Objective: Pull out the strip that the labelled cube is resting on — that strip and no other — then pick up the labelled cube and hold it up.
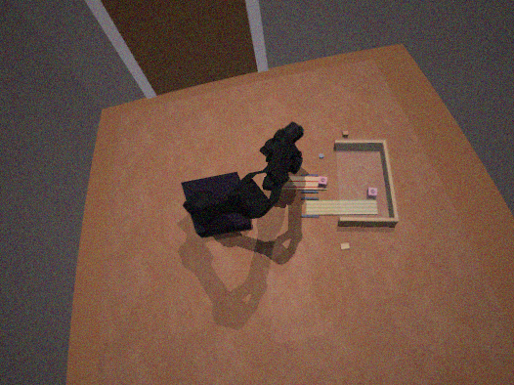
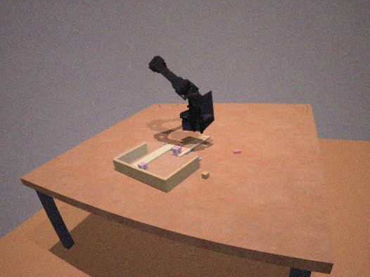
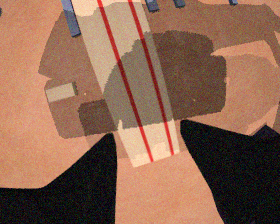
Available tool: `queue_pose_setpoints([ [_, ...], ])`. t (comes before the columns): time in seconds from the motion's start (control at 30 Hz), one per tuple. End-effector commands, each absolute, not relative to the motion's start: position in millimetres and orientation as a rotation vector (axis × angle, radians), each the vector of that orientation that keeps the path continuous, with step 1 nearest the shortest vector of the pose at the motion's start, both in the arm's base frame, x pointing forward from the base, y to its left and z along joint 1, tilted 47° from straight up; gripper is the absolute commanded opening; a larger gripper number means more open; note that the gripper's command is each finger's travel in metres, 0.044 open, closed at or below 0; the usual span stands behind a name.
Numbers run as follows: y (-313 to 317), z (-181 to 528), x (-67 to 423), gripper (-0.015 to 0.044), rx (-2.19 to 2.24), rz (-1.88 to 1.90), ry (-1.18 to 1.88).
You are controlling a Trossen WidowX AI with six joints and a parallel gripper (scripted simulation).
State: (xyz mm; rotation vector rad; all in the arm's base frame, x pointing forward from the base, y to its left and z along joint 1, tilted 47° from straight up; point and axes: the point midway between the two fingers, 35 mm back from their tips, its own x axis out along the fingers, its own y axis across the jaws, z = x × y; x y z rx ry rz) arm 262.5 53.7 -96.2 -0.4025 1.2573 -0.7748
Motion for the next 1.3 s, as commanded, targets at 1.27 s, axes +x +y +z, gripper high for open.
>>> queue_pose_setpoints([
  [1.27,59.9,-48.3,416.9,0.0440,-0.395,-0.781,1.242],
])
